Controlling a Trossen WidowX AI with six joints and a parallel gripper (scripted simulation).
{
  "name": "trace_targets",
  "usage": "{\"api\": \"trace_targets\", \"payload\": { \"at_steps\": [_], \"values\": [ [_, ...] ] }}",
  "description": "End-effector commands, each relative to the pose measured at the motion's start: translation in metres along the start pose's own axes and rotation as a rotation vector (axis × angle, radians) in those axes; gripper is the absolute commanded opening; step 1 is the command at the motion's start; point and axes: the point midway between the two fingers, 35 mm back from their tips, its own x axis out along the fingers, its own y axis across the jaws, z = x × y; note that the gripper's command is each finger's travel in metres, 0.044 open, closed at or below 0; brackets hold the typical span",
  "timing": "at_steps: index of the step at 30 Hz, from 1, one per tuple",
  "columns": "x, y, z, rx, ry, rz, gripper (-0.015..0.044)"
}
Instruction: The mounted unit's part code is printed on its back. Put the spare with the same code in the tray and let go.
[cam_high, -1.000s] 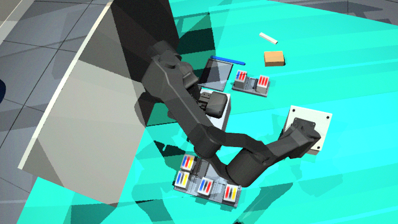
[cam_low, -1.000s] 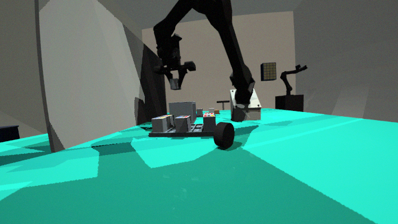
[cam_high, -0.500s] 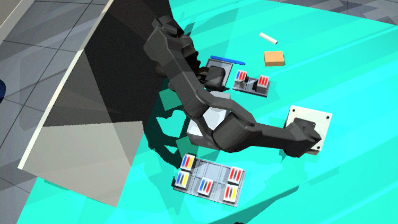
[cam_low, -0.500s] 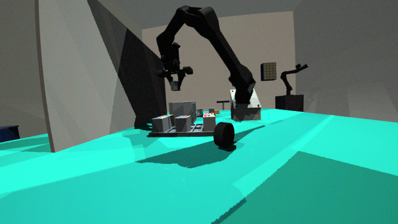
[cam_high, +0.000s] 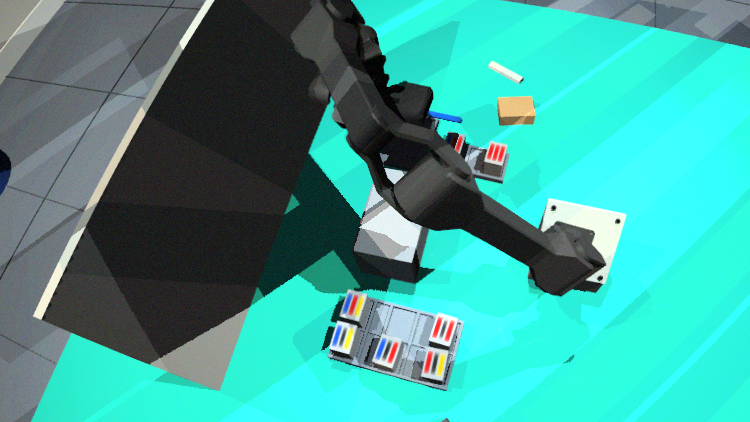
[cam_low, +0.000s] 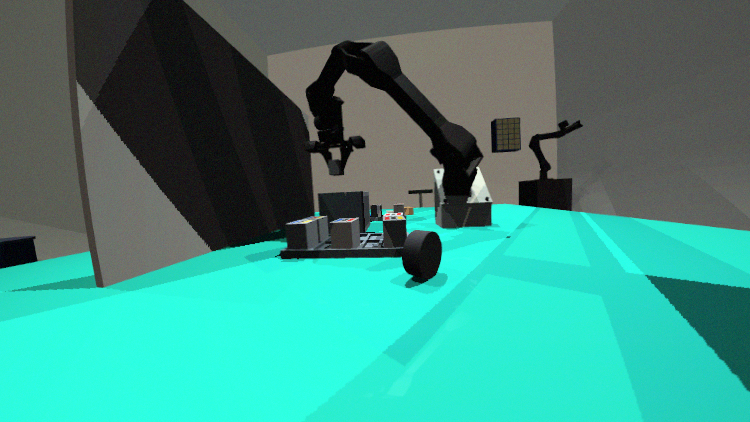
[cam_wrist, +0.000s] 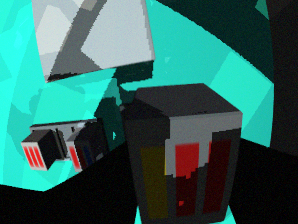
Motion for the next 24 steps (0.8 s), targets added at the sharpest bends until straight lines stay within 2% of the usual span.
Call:
{"api": "trace_targets", "payload": {
  "at_steps": [1,14,24],
  "values": [
    [0.002,0.0,-0.02,-0.006,0.003,-0.001,0.0],
    [0.018,0.007,-0.088,-0.013,-0.011,-0.004,0.0],
    [0.023,0.007,-0.093,-0.014,-0.012,-0.004,0.0]
  ]
}}
